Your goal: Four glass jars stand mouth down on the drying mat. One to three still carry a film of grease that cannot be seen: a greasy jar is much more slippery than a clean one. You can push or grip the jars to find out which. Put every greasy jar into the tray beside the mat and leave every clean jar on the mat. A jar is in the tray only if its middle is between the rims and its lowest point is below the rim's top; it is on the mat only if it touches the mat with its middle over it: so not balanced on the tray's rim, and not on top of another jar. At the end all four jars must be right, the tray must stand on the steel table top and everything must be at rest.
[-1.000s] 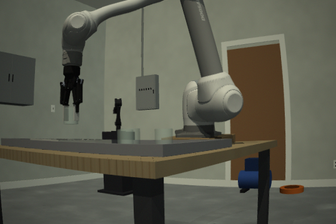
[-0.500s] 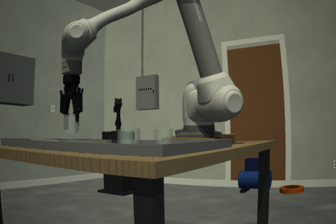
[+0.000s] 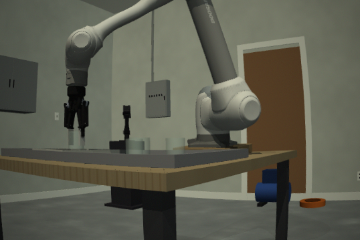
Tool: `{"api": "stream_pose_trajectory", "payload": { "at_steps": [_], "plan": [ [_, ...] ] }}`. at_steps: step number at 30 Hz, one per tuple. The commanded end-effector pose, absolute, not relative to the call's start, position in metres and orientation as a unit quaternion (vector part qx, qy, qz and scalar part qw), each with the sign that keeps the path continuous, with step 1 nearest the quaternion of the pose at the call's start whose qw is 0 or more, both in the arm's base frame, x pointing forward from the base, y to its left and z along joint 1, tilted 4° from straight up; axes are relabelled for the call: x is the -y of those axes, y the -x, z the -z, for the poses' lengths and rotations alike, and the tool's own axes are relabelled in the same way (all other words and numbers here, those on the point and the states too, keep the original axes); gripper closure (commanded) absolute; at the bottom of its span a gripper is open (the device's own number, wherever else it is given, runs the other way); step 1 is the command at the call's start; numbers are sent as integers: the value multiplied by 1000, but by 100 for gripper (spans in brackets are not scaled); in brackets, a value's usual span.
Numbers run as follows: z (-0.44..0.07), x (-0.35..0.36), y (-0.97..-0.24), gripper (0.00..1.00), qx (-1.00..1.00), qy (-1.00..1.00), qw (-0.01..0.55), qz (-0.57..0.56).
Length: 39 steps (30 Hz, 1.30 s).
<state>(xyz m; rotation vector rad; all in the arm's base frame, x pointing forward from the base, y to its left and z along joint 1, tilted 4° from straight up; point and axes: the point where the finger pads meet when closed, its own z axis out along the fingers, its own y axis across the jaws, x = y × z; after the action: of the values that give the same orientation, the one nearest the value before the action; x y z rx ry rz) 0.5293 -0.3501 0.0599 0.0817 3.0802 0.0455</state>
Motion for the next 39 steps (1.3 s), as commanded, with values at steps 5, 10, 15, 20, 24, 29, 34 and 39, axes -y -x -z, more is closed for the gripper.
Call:
{"api": "stream_pose_trajectory", "payload": {
  "at_steps": [5, 10, 15, 20, 24, 29, 34, 39],
  "plan": [
    [-55, 350, -530, 100, -999, -26, 30, -15],
    [-48, 350, -530, 100, -999, -26, 30, -15],
    [-42, 350, -530, 100, -999, -26, 30, -15],
    [-38, 349, -531, 100, -999, -26, 30, -15],
    [-35, 349, -531, 100, -999, -26, 30, -15],
    [-35, 349, -531, 0, -999, -26, 30, -15],
    [-35, 349, -531, 0, -999, -26, 30, -15],
    [-35, 349, -531, 0, -999, -26, 30, -15]
  ]
}}
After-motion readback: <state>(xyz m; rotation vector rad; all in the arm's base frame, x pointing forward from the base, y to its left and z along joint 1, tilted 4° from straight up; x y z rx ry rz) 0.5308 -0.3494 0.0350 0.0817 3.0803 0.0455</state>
